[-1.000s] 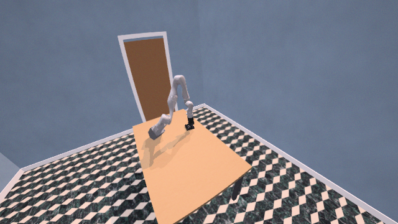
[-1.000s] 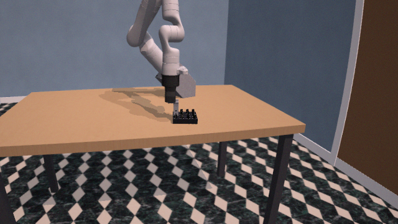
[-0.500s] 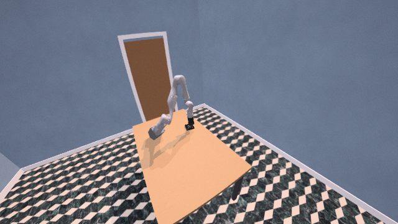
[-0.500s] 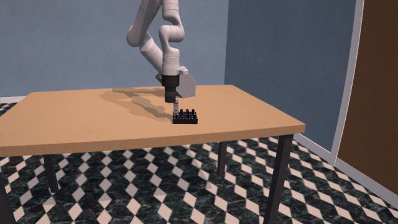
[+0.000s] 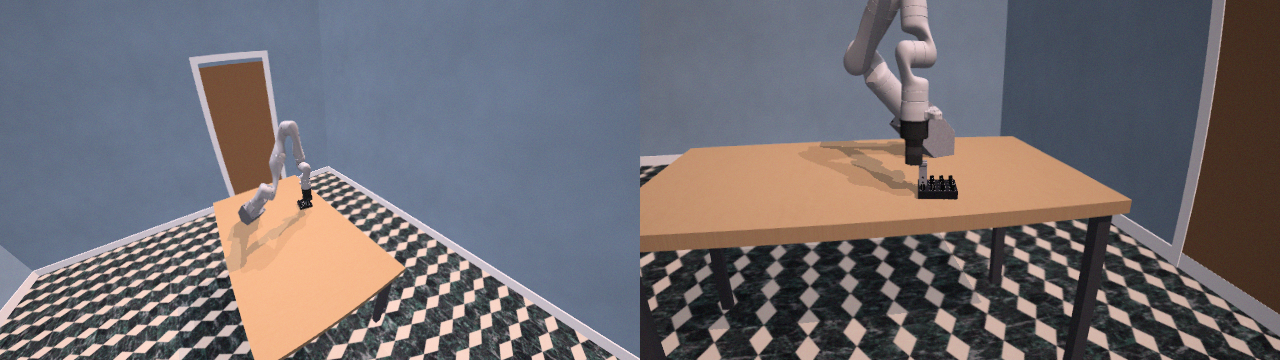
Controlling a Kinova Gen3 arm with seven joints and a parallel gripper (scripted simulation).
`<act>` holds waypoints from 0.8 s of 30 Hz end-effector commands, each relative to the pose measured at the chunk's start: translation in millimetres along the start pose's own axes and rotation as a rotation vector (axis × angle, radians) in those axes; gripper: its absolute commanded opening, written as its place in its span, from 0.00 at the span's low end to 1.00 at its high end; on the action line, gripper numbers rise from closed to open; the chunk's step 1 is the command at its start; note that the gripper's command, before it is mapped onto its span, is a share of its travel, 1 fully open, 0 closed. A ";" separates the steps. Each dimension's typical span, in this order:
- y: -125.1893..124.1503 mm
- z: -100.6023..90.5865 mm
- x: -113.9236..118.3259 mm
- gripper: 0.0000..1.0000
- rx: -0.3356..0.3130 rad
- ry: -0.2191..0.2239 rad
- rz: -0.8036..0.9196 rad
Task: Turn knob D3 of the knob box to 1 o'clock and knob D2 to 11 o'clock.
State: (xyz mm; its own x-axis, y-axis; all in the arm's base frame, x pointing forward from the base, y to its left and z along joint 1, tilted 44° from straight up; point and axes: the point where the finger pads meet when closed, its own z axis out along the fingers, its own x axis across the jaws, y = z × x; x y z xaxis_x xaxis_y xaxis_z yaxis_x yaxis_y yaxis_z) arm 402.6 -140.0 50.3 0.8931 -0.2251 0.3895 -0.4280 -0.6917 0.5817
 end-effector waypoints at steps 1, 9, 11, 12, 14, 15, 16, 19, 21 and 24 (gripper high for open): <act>-0.4 -0.4 0.2 0.30 0.001 0.001 0.000; -0.4 -0.4 0.2 0.30 0.001 0.001 0.000; -0.4 -0.4 0.2 0.30 0.001 0.001 0.001; -0.4 -0.4 0.2 0.30 0.001 0.001 0.002; -0.4 -0.4 0.2 0.30 0.001 0.001 0.006; -0.4 -0.4 0.2 0.30 0.001 0.001 0.006; -0.4 -0.4 0.2 0.30 0.001 0.001 0.006; -0.4 -0.4 0.2 0.30 0.001 0.001 0.014; -0.4 -0.4 0.2 0.30 0.001 0.001 0.023; -0.4 -0.4 0.2 0.30 0.001 0.001 0.042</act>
State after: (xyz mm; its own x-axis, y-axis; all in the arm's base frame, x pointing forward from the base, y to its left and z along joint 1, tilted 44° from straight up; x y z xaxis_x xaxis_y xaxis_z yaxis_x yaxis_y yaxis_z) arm 402.6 -140.0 50.3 0.8773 -0.2500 0.4096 -0.4595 -0.6836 0.5670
